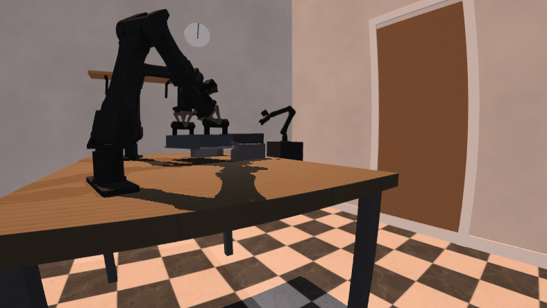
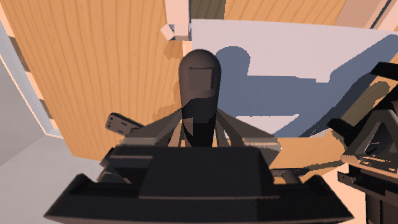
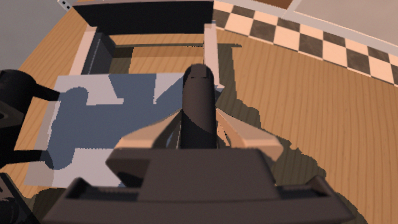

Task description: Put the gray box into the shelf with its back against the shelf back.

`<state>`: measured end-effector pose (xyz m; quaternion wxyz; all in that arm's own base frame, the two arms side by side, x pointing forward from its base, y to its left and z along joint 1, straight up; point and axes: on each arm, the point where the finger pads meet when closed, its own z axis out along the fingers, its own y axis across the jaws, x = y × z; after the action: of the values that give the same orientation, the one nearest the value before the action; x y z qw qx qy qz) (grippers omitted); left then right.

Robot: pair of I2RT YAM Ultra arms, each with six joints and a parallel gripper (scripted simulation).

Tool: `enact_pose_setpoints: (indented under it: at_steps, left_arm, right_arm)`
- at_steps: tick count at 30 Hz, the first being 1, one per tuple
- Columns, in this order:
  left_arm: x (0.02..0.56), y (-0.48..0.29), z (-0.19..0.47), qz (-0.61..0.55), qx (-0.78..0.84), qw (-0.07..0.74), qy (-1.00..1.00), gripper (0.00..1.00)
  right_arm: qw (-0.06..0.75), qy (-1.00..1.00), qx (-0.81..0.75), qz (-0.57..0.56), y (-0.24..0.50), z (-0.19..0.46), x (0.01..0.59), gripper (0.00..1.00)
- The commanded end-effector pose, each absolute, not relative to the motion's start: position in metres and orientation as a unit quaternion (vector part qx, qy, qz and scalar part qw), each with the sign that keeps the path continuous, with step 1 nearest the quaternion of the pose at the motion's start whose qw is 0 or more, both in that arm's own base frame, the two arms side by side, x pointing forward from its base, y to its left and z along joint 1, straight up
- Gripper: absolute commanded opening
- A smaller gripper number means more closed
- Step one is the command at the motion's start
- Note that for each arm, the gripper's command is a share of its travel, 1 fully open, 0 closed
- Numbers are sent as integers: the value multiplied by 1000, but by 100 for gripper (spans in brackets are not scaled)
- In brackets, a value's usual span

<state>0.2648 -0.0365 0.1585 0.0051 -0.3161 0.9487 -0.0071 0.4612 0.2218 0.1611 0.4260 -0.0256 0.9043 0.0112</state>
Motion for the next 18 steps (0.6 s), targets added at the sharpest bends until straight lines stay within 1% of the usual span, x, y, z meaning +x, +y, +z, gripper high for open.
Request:
enact_pose_setpoints:
  at_steps: [1, 4, 5, 7, 11, 13, 14, 18]
  left_arm:
    - [300, -25, 191, -32, -326, 91, 941, 16]
    - [304, -23, 195, -33, -326, 95, 940, 16]
    - [306, -22, 181, -24, -327, 74, 942, 16]
    - [308, -20, 190, -31, -326, 92, 940, 16]
    - [307, -18, 199, -37, -337, 102, 935, 16]
    - [307, -18, 199, -37, -337, 102, 935, 16]
    - [312, -17, 182, -25, -326, 76, 942, 16]
    - [314, -13, 196, -32, -328, 99, 939, 16]
  right_arm:
    - [480, 877, -5, 29, 221, 210, 484, 16]
    - [487, 873, -4, 31, 219, 221, 486, 16]
    - [468, 883, -9, 19, 221, 195, 492, 16]
    - [480, 877, -6, 28, 221, 209, 493, 16]
    - [493, 869, 0, 34, 218, 228, 493, 16]
    - [493, 869, 0, 34, 218, 228, 493, 16]
    - [474, 880, -7, 24, 222, 202, 499, 16]
    - [486, 873, -4, 31, 221, 218, 502, 16]
